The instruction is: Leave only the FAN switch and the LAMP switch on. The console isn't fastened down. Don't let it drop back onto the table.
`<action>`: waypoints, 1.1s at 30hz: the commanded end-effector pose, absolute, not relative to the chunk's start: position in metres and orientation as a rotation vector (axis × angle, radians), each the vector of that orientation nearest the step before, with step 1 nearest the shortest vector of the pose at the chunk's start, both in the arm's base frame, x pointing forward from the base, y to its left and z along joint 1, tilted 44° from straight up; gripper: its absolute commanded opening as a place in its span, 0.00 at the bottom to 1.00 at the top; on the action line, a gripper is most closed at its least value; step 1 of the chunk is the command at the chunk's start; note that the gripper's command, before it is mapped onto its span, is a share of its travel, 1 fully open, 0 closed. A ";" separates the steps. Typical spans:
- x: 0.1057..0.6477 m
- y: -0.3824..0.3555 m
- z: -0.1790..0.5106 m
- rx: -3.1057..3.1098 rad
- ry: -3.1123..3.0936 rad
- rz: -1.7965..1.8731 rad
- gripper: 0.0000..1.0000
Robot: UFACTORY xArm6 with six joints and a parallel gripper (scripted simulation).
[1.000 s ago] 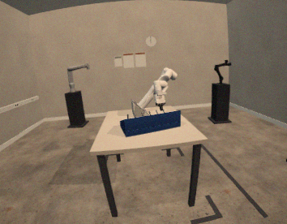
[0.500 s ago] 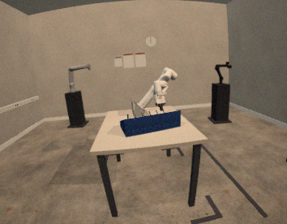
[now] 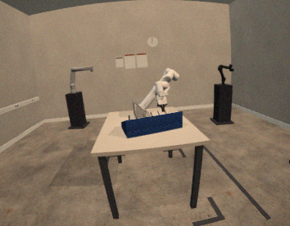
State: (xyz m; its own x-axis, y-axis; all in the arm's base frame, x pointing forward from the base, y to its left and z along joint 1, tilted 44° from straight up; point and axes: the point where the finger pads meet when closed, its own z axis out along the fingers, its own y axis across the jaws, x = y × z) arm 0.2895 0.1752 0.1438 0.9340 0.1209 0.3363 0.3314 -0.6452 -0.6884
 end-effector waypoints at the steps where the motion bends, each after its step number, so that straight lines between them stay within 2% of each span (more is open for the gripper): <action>1: 0.291 0.175 0.145 -2.268 -0.319 -0.334 0.00; 33: 0.295 0.176 0.146 -2.268 -0.319 -0.334 0.00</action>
